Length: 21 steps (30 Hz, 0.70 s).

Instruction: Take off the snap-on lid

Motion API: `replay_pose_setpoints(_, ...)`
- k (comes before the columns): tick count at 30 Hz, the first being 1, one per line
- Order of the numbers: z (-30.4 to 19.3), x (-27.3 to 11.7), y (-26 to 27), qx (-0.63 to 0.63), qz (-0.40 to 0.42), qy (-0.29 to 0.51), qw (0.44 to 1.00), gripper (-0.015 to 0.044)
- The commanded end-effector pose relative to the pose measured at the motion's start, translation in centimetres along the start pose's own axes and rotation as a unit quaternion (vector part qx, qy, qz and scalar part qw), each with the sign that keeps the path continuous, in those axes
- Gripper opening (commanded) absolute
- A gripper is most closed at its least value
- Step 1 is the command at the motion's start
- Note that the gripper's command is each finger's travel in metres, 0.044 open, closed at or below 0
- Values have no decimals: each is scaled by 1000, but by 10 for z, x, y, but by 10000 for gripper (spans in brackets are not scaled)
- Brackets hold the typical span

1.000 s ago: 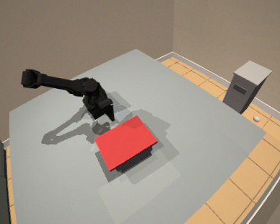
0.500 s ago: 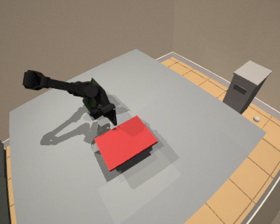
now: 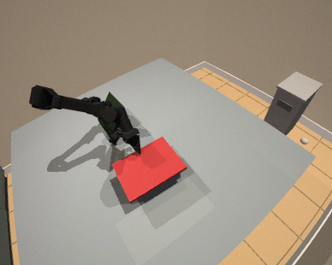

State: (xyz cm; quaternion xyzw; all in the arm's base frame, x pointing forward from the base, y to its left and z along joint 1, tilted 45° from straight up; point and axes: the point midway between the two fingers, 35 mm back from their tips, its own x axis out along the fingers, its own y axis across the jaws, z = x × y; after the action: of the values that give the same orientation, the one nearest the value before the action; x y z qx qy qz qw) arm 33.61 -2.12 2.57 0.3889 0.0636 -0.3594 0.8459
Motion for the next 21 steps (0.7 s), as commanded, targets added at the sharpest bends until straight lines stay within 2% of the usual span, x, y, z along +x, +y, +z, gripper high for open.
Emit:
replay_pose_setpoints(1, -1, 3, 0, -3, 1, 1, 1000, 183)
replay_pose_setpoints(2, -1, 3, 0, -3, 1, 1, 1000, 156)
replay_pose_setpoints(12, -1, 3, 0, -3, 1, 1, 1000, 90)
replay_pose_setpoints(16, -1, 3, 0, -3, 1, 1, 1000, 0)
replay_pose_setpoints(21, 0, 2, 0, -1, 1, 0, 1000, 0)
